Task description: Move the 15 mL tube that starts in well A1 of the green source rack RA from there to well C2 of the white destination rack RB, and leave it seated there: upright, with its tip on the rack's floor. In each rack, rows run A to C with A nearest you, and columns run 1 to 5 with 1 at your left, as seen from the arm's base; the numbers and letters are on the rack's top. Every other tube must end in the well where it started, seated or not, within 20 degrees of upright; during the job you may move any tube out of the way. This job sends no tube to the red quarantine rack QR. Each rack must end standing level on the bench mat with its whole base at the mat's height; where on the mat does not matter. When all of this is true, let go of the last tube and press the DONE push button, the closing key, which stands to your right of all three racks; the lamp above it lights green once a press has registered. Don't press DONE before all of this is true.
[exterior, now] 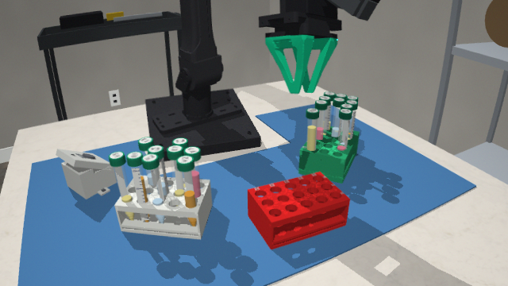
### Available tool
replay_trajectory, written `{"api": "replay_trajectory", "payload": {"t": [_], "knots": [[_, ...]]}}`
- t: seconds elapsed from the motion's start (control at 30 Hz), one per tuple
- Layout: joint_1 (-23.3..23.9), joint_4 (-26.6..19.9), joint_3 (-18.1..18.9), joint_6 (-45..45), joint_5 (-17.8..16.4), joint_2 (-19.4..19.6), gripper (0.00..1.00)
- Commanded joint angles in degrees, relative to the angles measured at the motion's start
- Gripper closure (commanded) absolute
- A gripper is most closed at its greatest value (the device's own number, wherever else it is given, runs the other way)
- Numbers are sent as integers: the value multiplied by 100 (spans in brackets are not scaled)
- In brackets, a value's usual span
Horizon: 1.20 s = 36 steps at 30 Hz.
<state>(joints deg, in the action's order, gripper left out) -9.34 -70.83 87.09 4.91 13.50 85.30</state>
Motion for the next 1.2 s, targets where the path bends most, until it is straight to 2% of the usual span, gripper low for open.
{"api": "replay_trajectory", "payload": {"t": [0.0, 0.03, 0.1, 0.17, 0.27, 0.33, 0.43, 0.57, 1.17], "knots": [[132, -477, 91, -236, -316, -116, 70], [134, -476, 83, -234, -317, -124, 70], [270, -757, 149, -387, -517, -111, 70], [270, -757, 149, -387, -517, -111, 70], [478, -1144, 210, -603, -813, -102, 70], [507, -1158, 85, -597, -833, -223, 70], [688, -1260, -14, -783, -1089, -131, 70], [716, -1009, -472, -756, -1094, -339, 70], [716, -1008, -475, -756, -1094, -341, 70]]}}
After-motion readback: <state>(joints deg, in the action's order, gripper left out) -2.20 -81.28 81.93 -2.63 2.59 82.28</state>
